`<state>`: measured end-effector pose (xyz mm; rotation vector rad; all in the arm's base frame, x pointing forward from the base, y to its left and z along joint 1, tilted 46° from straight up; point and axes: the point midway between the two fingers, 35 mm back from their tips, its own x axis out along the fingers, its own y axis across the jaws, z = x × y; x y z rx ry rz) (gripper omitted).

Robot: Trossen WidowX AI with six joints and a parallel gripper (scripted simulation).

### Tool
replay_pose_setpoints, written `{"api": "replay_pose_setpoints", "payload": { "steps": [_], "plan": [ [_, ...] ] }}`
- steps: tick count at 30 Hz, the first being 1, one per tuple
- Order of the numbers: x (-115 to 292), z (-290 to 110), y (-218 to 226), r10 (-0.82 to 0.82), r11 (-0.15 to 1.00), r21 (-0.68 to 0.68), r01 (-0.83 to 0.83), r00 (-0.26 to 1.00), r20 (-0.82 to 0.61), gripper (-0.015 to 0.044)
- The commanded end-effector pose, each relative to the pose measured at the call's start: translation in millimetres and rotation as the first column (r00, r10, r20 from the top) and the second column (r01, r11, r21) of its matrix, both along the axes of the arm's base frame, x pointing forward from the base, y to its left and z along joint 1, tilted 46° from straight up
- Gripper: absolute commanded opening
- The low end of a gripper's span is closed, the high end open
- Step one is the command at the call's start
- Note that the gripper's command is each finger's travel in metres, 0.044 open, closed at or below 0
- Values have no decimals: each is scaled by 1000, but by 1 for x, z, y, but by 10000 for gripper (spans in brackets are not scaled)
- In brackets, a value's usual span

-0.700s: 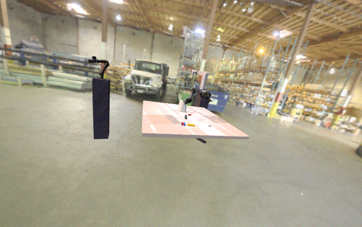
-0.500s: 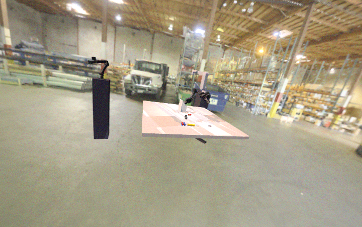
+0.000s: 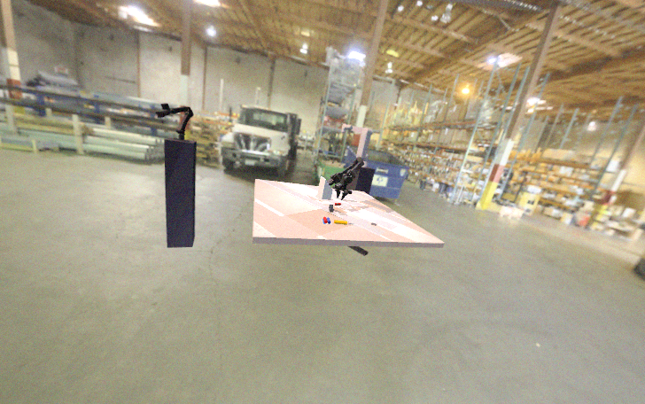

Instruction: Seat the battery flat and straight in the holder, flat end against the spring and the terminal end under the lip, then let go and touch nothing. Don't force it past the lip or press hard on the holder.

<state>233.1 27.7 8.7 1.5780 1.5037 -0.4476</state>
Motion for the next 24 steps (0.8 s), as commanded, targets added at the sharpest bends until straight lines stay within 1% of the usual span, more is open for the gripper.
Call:
{"api": "replay_pose_setpoints", "payload": {
  "steps": [1,11,24],
  "plan": [
    [-23,-8,11,-108,979,141,144,965,-240,227],
    [-22,-9,11,-108,979,141,144,965,-240,227],
    [-19,-24,25,-109,980,138,145,965,-240,227]
  ]
}}
